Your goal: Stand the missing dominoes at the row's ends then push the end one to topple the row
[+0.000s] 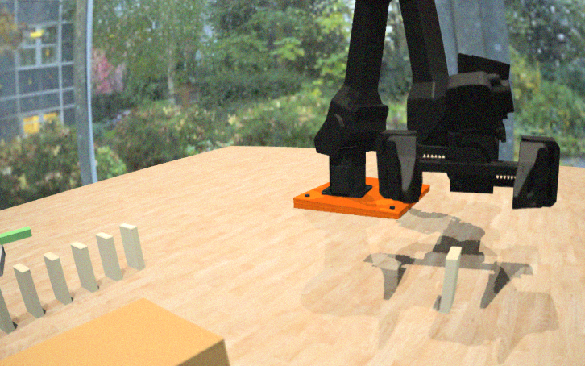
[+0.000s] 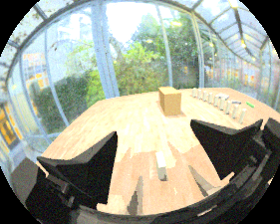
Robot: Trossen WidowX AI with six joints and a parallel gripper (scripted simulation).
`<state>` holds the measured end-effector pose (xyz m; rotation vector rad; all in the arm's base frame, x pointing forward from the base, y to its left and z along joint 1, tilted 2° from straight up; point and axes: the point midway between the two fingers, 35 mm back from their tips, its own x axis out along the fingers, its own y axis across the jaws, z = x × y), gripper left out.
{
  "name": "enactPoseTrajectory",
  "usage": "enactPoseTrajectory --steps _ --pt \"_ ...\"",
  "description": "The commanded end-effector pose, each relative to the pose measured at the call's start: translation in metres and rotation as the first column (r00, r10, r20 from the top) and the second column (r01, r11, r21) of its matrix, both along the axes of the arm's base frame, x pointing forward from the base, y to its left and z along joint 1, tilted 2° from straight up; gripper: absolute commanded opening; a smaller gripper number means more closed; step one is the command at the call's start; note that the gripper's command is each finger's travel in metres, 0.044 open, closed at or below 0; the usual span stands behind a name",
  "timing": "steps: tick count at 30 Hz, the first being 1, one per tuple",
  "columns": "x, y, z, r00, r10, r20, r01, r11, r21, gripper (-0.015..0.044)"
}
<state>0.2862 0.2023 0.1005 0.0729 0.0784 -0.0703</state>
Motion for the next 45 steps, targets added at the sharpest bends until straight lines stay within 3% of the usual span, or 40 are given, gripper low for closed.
enactPoseTrajectory --steps 1,6,13,20,25,29,32,36,37,43,45 --pt "0.008 0.015 0.006 0.999 0.036 -0.015 -0.035 0.998 0.044 0.044" --pt "0.03 0.054 0.014 0.988 0.126 -0.086 -0.109 0.979 0.174 0.044" --pt "0.048 0.082 0.043 0.982 0.186 -0.043 -0.174 0.964 0.2 0.044" --pt "0.065 0.094 0.029 0.955 0.216 -0.203 -0.135 0.926 0.352 0.044" --pt "0.076 0.094 0.011 0.858 0.206 -0.471 0.094 0.838 0.537 0.044" --pt "0.069 0.08 0.004 0.719 0.156 -0.678 0.387 0.72 0.576 0.044" --pt "0.065 0.067 0.011 0.603 0.123 -0.788 0.609 0.567 0.554 0.044" --pt "0.058 0.051 0.016 0.492 0.081 -0.867 0.761 0.443 0.474 0.044" --pt "0.061 0.046 0.023 0.465 0.085 -0.881 0.81 0.361 0.462 0.044" --pt "0.044 0.015 0.035 0.269 0.024 -0.963 0.953 0.14 0.269 0.044" --pt "0.036 0.008 0.036 0.216 0.001 -0.976 0.97 0.113 0.215 0.044"
